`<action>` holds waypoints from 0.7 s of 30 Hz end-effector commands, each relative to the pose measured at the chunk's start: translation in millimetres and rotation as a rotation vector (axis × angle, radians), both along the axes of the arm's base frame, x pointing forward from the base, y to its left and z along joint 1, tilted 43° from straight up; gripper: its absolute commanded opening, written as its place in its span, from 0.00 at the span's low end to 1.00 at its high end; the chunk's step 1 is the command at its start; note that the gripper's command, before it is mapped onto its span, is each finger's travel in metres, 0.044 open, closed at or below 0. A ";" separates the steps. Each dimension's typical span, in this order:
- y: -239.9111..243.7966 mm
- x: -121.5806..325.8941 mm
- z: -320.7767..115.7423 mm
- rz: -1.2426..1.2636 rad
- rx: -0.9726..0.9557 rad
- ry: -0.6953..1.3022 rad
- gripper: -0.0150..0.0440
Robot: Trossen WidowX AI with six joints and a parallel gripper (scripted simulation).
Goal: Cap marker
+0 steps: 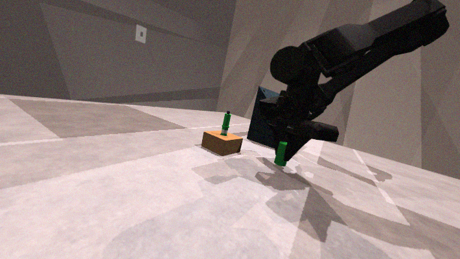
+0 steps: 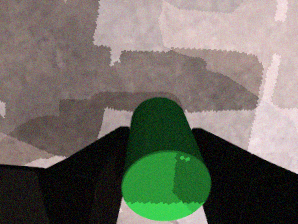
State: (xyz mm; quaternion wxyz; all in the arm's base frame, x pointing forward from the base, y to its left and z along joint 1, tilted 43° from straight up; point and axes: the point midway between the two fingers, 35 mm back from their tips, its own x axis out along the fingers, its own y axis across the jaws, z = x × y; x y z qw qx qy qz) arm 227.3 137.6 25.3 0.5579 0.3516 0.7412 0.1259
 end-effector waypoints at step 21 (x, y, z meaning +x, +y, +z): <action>-35.7 8.8 38.4 0.002 -0.001 -0.009 0.25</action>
